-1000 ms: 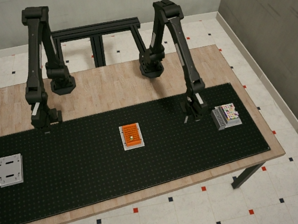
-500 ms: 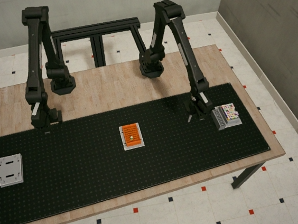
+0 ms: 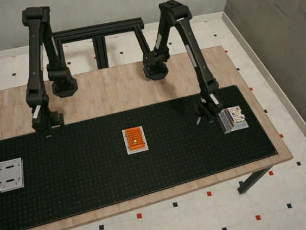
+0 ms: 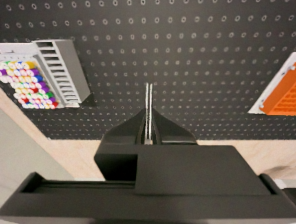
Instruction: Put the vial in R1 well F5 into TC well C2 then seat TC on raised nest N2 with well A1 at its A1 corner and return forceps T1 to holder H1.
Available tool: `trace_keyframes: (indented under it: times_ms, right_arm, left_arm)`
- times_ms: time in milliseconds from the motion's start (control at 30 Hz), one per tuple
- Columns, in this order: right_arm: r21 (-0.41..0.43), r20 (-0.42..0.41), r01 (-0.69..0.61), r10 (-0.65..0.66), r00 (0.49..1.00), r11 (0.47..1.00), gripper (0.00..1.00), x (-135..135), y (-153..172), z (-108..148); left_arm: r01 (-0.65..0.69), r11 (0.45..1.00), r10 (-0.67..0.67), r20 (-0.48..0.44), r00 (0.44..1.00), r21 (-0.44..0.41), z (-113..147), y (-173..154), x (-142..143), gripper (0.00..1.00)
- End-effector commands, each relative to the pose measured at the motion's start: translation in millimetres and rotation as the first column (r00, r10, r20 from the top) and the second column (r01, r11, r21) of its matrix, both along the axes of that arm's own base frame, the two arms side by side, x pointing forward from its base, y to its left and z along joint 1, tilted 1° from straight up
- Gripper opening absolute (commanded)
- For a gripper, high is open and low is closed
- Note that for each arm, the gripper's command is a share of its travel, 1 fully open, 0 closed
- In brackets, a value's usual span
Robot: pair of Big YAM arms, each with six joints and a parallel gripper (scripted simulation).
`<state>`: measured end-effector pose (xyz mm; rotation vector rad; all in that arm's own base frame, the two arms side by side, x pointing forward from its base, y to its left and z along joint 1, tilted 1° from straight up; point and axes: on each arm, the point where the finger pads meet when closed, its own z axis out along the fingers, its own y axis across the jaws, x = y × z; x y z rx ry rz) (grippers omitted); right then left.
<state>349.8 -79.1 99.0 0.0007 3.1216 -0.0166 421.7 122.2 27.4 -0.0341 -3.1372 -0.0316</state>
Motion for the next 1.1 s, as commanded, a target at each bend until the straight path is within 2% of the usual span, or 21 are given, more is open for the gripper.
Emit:
trace_keyframes:
  times_ms: [0,1067]
  right_arm:
    - [0.004,-0.014,-0.008,0.008,1.000,1.000,1.00,1,0,0]
    - [0.004,-0.014,-0.008,0.008,1.000,1.000,1.00,1,0,0]
  left_arm:
    - [0.005,1.000,-0.006,0.028,1.000,0.011,12,16,20,0.07]
    - [0.005,1.000,-0.006,0.036,0.999,0.018,17,64,21,0.07]
